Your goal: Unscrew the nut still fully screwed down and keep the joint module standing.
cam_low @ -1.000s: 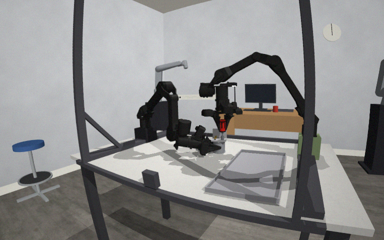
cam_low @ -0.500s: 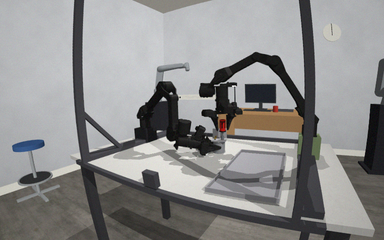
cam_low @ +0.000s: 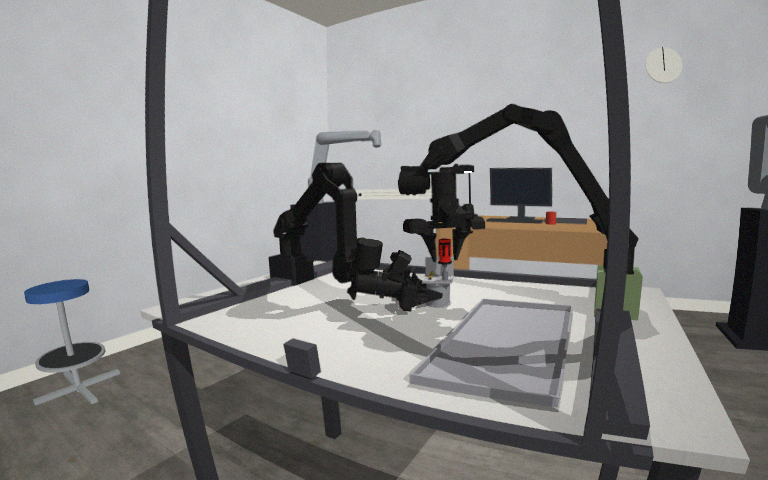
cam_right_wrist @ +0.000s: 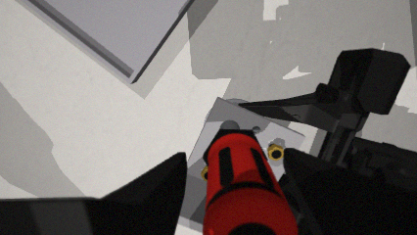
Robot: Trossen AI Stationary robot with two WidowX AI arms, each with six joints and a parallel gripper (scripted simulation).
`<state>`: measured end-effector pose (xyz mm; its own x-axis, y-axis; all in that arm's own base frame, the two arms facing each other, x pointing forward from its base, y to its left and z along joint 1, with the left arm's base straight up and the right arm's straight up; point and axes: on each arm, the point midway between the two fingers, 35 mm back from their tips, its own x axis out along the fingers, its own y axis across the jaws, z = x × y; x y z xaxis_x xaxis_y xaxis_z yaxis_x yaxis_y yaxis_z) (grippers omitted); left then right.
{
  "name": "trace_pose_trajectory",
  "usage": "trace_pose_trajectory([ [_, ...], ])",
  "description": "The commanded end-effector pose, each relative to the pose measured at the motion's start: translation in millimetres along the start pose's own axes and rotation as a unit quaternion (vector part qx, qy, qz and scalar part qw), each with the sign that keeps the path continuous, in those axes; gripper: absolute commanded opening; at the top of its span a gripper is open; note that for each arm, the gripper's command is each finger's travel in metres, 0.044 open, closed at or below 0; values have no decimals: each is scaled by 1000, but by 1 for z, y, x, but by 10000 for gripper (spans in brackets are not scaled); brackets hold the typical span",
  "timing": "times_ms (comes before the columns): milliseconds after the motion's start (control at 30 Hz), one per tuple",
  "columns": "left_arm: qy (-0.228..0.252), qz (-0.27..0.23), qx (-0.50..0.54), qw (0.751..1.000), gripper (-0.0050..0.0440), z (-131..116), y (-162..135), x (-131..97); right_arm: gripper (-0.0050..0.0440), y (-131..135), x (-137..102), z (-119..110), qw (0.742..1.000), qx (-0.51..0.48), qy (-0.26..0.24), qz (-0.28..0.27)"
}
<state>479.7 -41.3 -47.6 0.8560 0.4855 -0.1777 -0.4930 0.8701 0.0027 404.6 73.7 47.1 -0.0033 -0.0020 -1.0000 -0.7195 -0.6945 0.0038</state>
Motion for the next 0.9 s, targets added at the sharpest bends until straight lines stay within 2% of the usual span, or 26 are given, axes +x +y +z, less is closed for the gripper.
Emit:
trace_pose_trajectory([
  [0,-14,-1,-13,1000,245,16,-4,3,250,-3,-13,-3,1000,-2,10,-15],
  [267,-14,-1,-13,1000,245,16,-4,3,250,-3,-13,-3,1000,-2,10,-15],
  [300,-14,-1,-13,1000,245,16,-4,3,250,-2,-6,-2,999,33,6,-7],
  [533,-14,-1,-13,1000,245,16,-4,3,250,-3,-7,-3,977,210,6,-13],
  [767,-14,-1,-13,1000,245,16,-4,3,250,-4,-8,-3,936,351,3,-14],
  [833,-14,-1,-13,1000,245,16,-4,3,250,-4,-8,-3,936,351,3,-14],
  [867,-14,-1,-13,1000,245,16,-4,3,250,-3,-8,-3,918,397,2,-12],
])
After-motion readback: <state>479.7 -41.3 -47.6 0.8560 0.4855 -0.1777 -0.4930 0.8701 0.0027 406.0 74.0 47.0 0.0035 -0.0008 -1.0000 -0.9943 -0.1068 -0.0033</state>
